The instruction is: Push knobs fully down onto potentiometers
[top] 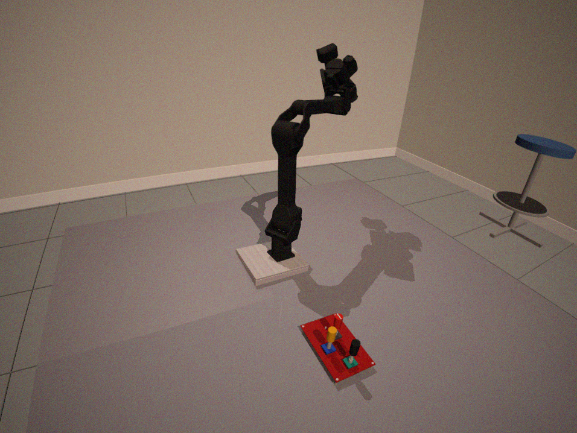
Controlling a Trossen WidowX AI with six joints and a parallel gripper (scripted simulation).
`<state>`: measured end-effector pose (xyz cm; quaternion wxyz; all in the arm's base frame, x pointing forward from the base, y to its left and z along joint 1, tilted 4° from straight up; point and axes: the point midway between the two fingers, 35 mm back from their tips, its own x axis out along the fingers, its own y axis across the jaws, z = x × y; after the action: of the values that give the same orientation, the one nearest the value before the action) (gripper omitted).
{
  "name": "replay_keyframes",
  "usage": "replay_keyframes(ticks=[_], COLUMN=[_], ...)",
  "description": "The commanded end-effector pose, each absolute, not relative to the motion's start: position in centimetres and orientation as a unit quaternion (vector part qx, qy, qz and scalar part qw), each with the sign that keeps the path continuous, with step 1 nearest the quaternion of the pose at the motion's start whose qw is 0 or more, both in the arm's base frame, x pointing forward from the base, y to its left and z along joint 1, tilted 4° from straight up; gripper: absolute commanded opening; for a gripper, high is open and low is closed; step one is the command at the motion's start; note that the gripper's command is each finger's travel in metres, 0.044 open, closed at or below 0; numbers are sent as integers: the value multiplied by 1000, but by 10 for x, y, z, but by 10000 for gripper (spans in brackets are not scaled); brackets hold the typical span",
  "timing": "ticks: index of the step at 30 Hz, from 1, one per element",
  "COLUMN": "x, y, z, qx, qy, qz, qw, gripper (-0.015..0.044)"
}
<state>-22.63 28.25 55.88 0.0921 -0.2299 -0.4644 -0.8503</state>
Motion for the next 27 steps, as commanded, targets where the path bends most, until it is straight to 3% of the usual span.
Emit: replay_keyframes(ticks=[1, 15, 27], x=[-225, -141, -37], y=[284, 384, 441], z=[559, 529, 491], qx=[-231, -315, -380], qy=[-465, -495, -502], qz=[-850, -804, -734], qw=[90, -99, -255], gripper=[374, 6, 0])
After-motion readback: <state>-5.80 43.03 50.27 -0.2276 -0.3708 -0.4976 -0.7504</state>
